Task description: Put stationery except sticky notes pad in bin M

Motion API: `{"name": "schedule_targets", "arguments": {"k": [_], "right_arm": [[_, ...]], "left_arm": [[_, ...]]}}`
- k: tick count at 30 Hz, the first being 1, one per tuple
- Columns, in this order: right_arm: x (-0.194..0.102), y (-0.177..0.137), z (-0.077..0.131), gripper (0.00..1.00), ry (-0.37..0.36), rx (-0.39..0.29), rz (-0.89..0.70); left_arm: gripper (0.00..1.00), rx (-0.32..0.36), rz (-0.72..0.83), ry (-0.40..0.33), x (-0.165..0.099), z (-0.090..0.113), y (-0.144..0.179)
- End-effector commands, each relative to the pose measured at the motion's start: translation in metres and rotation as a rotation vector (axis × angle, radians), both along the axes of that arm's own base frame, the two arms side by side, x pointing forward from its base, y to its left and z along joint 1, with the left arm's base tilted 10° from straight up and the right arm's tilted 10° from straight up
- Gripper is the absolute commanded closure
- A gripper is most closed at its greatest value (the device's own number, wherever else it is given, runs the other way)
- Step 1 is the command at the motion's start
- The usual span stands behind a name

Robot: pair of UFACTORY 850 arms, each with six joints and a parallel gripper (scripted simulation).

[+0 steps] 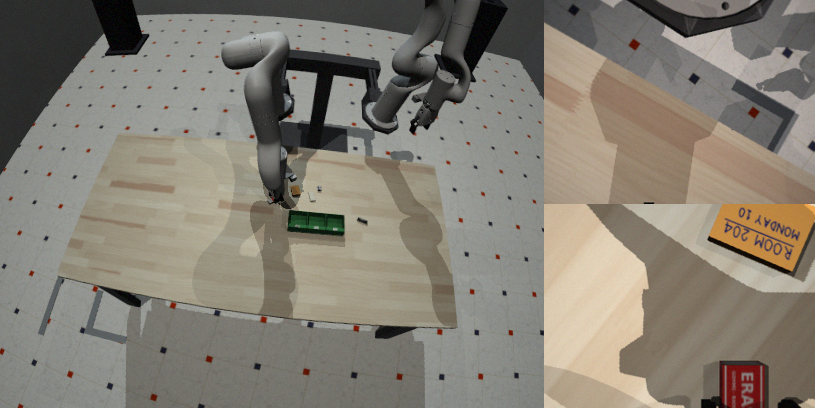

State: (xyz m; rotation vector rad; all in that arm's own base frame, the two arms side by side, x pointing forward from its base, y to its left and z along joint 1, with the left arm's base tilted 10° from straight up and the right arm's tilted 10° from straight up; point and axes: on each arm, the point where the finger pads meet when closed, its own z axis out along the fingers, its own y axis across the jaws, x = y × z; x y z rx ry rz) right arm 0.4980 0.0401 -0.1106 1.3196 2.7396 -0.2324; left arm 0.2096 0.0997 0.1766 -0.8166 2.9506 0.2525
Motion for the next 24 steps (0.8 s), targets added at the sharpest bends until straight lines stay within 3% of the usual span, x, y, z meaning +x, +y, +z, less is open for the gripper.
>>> {"name": "schedule_targets", "arguments": {"k": [1, 22, 23, 24], "right_arm": [[0.0007, -0.0005, -0.0027, 0.6, -0.009, 0.0, 0.001], [0.0003, -0.0021, -0.0119, 0.6, -0.009, 0.0, 0.001], [0.0003, -0.0021, -0.0119, 0.81, -0.009, 0.0, 0.001], [0.0003, -0.0021, -0.0119, 0.81, -0.009, 0.0, 0.001]], "left_arm": [[0.0, 0.0, 0.0, -0.001, 0.0005, 0.0003, 0.0001], [0.0, 0.0, 0.0, -0.001, 0.0005, 0.0003, 0.0001], [0.0, 0.0, 0.0, -0.001, 0.0005, 0.0003, 0.0001], [0.0, 0.0, 0.0, -0.001, 0.0005, 0.0003, 0.0001]]}}
